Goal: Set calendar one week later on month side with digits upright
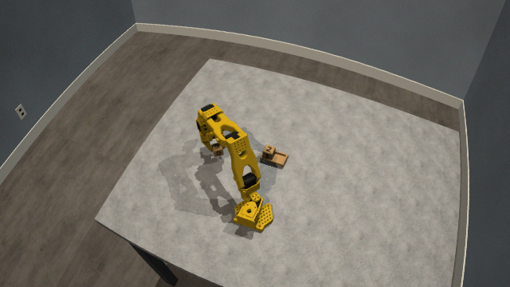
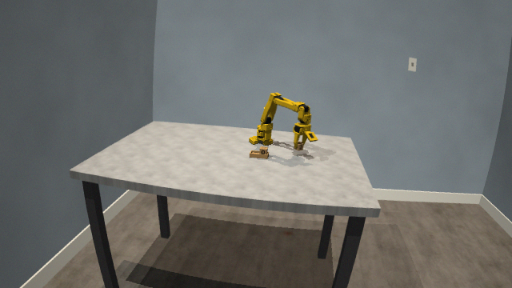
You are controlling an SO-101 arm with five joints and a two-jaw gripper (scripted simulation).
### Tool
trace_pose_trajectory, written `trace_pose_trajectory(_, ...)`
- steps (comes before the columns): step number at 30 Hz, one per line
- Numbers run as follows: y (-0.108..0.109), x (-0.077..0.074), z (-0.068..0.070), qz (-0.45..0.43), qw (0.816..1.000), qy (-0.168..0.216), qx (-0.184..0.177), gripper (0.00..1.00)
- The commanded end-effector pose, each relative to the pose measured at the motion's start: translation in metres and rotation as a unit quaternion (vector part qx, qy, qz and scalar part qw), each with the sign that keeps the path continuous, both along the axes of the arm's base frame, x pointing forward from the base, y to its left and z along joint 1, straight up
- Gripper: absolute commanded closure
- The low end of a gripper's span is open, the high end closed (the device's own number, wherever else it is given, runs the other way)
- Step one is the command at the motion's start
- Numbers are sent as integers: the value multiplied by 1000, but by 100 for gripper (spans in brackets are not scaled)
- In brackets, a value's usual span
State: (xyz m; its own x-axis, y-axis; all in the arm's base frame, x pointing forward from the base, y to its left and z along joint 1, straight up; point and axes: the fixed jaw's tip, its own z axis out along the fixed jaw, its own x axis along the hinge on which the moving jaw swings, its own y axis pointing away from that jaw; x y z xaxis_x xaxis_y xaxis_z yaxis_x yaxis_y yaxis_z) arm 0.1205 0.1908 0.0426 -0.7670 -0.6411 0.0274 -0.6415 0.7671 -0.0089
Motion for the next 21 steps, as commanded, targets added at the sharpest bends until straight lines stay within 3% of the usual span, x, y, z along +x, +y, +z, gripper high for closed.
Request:
trace_pose_trajectory(1, 8, 2, 25, -1, 999, -21, 32, 100)
trace_pose_trajectory(6, 8, 1, 31, -1, 999, -21, 32, 100)
trace_pose_trajectory(21, 7, 2, 31, 1, 999, -21, 32, 100)
